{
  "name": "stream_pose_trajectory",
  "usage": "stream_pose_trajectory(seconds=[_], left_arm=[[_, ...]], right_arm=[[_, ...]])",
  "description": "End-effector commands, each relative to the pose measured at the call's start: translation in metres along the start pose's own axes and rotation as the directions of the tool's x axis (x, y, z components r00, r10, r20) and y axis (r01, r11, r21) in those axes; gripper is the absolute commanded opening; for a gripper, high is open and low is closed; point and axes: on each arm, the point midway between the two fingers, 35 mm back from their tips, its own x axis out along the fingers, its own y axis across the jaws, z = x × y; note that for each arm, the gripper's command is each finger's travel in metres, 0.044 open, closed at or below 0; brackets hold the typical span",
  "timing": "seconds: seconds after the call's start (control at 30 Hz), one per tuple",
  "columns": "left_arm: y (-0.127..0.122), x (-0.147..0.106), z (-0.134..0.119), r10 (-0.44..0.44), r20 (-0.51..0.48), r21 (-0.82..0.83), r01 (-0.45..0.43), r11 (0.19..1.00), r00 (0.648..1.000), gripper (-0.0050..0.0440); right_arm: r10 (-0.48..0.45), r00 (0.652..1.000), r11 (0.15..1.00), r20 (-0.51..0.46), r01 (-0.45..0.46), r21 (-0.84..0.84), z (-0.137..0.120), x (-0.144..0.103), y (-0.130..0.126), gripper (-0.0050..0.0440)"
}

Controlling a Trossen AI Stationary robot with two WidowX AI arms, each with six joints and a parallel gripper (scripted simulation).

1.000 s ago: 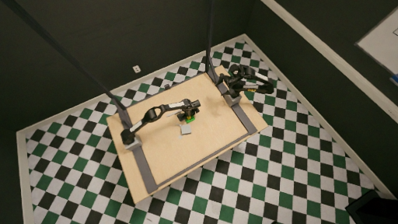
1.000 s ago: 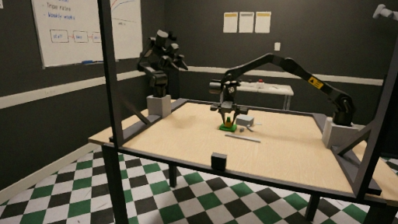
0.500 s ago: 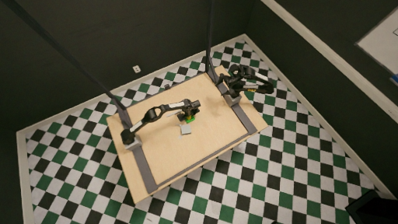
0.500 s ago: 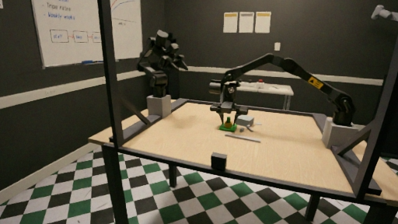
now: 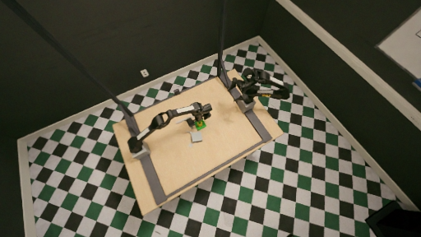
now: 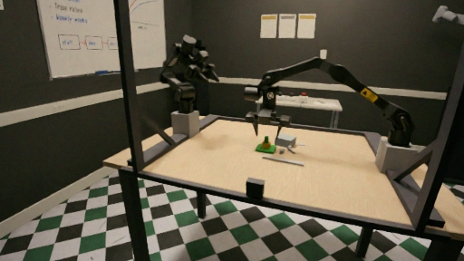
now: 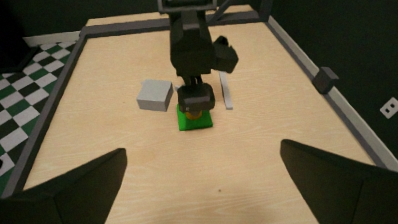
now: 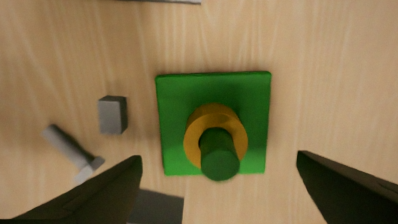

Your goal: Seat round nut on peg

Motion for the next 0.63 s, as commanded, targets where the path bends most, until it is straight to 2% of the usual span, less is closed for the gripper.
stream_pose_trajectory(seconds=[0.0,0.1,0.13,0.27,0.6], left_arm=[[0.000,-0.001,0.002,0.002,0.004,-0.003,-0.002,1.000,1.000,0.0440],[0.000,-0.001,0.002,0.002,0.004,-0.003,-0.002,1.000,1.000,0.0440],[0.000,-0.001,0.002,0.002,0.004,-0.003,-0.002,1.000,1.000,0.0440],[0.000,-0.001,0.002,0.002,0.004,-0.003,-0.002,1.000,1.000,0.0440],[0.000,-0.001,0.002,0.002,0.004,-0.003,-0.002,1.000,1.000,0.0440]], right_arm=[[-0.061,0.998,0.998,-0.002,0.061,0.001,0.000,-0.045,-0.008,0.0440],[-0.061,0.998,0.998,-0.002,0.061,0.001,0.000,-0.047,-0.008,0.0440],[-0.042,0.999,0.999,-0.002,0.042,0.001,0.000,-0.039,-0.007,0.0440],[-0.031,1.000,1.000,-0.001,0.031,0.002,0.000,-0.036,-0.004,0.0440],[-0.032,1.000,1.000,-0.001,0.032,0.002,0.000,-0.036,-0.004,0.0440]])
